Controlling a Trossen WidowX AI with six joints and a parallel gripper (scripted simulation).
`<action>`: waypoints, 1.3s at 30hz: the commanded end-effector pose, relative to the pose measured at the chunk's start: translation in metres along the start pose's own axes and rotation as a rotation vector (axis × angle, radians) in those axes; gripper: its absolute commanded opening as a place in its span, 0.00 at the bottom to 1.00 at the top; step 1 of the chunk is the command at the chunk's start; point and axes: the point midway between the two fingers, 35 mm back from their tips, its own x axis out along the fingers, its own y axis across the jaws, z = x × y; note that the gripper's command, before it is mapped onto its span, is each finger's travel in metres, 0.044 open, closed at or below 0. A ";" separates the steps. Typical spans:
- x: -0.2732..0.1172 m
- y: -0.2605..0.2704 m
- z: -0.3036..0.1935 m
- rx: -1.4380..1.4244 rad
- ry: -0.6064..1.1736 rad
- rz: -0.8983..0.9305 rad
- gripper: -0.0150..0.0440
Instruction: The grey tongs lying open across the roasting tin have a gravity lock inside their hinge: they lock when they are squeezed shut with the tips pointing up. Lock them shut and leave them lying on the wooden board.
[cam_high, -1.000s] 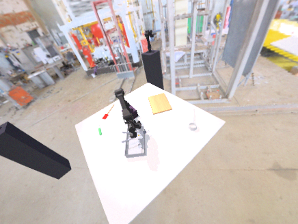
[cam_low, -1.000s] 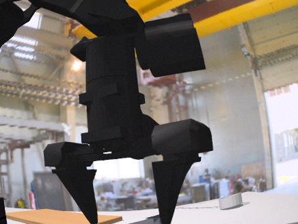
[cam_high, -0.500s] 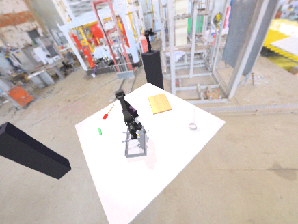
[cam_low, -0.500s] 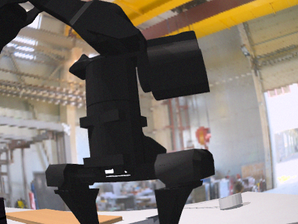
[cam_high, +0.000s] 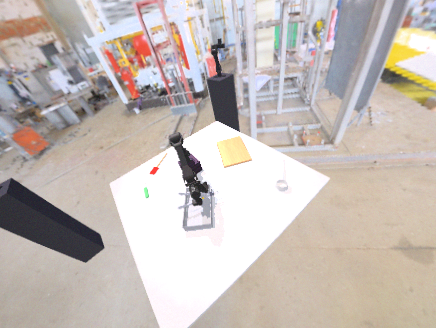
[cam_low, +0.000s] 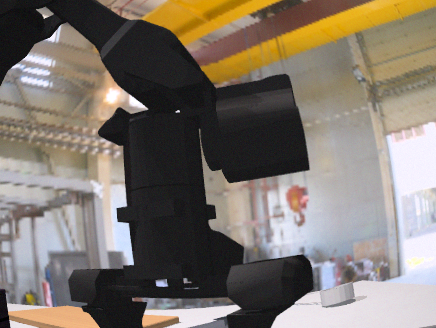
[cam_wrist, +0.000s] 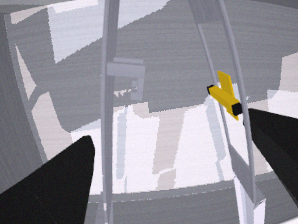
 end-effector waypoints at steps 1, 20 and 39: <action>0.009 0.004 -0.002 0.003 0.007 0.008 1.00; 0.008 0.002 0.000 0.000 0.001 0.004 0.78; 0.008 0.002 0.000 0.000 0.001 0.004 0.56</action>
